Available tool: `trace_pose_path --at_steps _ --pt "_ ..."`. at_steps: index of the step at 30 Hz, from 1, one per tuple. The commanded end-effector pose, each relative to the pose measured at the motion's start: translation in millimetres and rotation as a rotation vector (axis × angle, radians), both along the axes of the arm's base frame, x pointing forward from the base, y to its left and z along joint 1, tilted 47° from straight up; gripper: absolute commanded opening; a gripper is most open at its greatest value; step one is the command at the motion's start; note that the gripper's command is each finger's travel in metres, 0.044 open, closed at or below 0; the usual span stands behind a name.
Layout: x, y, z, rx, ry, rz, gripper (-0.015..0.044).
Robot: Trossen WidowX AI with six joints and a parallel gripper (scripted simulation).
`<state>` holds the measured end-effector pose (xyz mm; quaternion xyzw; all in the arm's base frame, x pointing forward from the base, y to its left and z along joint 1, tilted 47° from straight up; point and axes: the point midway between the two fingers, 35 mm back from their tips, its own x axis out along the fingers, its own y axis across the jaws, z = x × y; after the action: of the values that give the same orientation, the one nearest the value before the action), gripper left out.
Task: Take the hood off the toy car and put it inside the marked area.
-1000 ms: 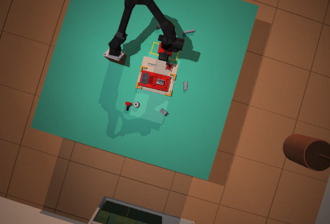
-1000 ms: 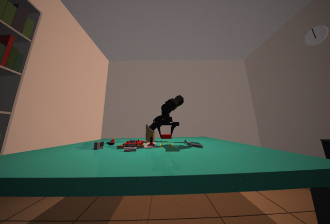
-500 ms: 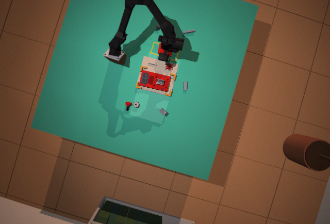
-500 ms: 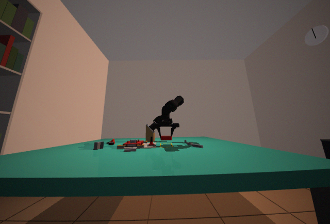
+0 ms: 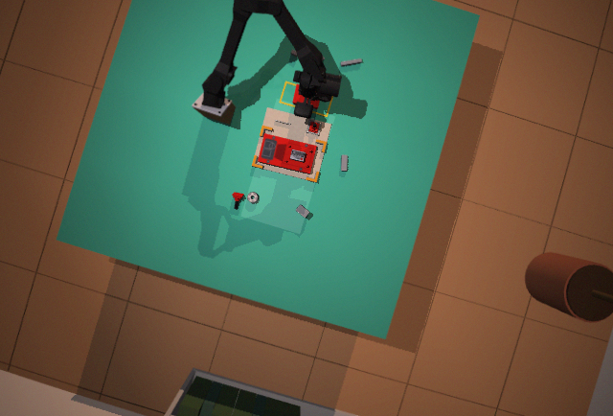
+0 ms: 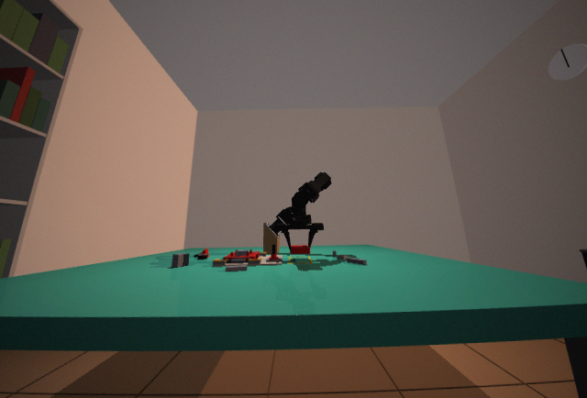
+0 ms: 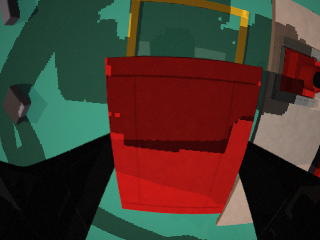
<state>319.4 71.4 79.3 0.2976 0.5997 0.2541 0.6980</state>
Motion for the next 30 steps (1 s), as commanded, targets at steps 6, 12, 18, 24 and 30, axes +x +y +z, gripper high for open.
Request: trace_pose_path --at_steps 6,12,18,24,30 --pt "-1.8 4.4 -4.2 0.006 0.010 -0.003 0.0000" --pt "-1.5 5.6 -5.3 0.006 0.010 -0.003 0.0000" --pt "-1.0 7.7 -7.3 0.006 0.010 -0.003 0.0000" --pt "-0.5 9.8 -9.3 0.006 0.010 -0.003 0.0000" --pt "-0.1 12.0 -11.3 0.006 0.010 -0.003 0.0000"
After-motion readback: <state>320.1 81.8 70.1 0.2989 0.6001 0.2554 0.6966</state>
